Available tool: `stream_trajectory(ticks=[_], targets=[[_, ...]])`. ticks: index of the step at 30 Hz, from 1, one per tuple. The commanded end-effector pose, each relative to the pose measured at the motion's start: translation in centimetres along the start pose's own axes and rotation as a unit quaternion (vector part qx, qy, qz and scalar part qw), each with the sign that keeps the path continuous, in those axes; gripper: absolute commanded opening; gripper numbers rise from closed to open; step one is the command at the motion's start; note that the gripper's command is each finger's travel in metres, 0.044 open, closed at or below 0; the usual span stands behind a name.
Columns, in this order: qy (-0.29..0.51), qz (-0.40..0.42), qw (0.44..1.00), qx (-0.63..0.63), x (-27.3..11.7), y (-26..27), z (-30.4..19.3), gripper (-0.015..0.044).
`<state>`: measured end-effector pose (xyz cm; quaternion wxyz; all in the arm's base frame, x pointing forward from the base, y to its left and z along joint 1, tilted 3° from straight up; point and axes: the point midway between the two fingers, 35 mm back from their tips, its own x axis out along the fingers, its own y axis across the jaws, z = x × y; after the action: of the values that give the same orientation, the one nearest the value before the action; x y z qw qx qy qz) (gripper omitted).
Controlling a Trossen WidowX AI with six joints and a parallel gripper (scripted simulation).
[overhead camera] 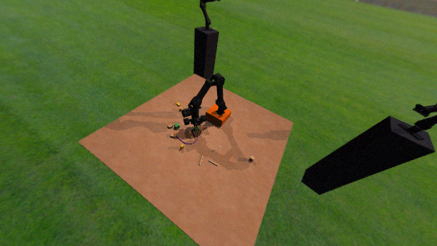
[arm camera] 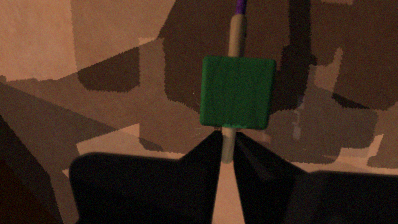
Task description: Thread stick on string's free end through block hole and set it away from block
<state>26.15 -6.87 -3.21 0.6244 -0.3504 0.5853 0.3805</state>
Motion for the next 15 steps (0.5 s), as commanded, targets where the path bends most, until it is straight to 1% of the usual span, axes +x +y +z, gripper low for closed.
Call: stream_trajectory(ticks=[1,15], targets=[[-0.003,0.000,1.000,0.000,-0.1,0.0,-0.3,0.0000],[-0.002,-0.002,1.000,0.000,-0.3,0.1,-2.3,0.0000]])
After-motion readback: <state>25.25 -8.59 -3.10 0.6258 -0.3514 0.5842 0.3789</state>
